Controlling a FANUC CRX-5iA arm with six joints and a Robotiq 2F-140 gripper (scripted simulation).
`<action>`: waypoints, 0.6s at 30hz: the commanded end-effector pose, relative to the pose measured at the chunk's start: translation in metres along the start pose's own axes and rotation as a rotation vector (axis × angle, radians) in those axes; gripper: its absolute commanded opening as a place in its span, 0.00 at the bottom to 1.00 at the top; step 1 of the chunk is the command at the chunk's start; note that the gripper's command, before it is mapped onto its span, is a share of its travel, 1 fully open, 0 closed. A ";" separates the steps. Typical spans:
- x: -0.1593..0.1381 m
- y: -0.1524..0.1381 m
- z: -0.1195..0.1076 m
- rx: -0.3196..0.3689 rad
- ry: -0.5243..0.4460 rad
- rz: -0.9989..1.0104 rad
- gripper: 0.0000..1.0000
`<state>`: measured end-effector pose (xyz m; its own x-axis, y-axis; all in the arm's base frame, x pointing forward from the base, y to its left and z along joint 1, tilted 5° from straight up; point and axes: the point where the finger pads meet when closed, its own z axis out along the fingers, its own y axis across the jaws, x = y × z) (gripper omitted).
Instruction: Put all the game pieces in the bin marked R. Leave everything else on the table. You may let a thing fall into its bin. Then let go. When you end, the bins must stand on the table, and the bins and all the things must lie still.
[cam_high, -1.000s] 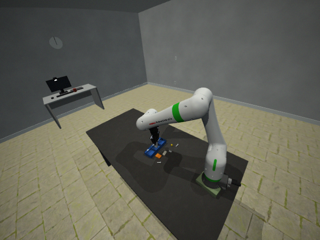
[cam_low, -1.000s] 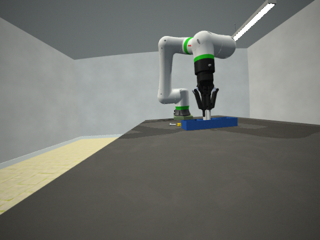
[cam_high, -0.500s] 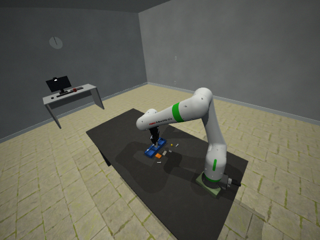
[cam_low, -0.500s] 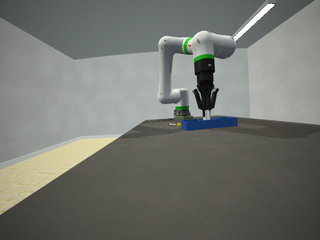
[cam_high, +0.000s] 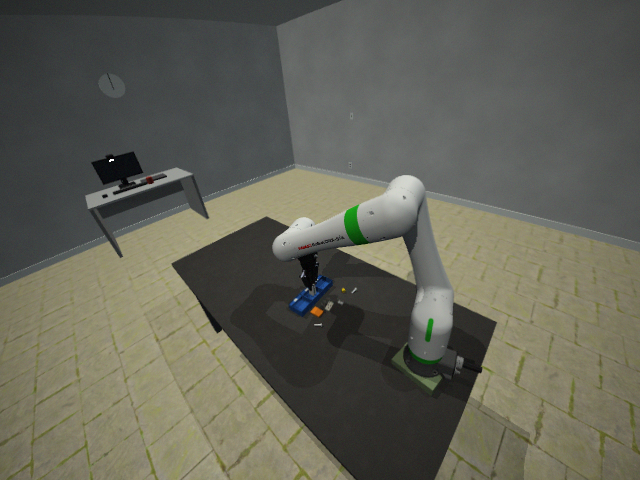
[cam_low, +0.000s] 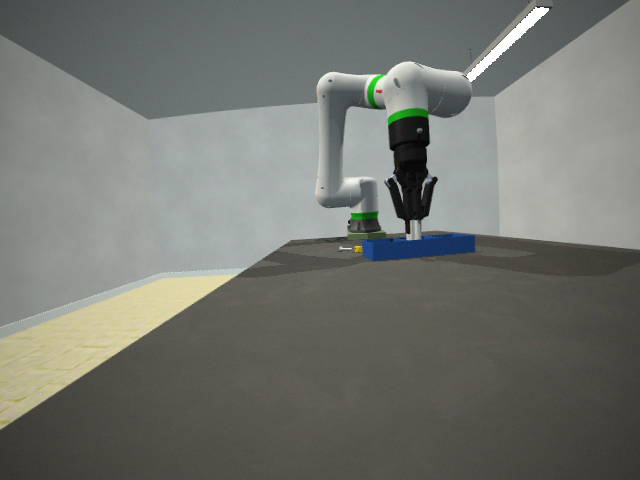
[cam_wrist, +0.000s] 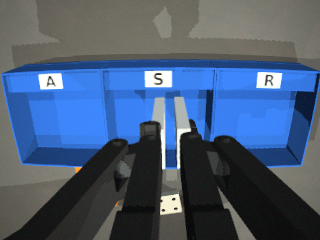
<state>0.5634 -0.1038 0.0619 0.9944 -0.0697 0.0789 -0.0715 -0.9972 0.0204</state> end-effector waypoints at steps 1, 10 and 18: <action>0.000 0.000 0.000 0.000 0.000 0.000 0.05; 0.000 0.000 0.000 0.000 0.000 0.000 0.05; 0.000 0.000 -0.006 0.000 0.000 0.000 0.05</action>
<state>0.5632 -0.1037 0.0648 0.9944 -0.0697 0.0790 -0.0715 -0.9972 0.0203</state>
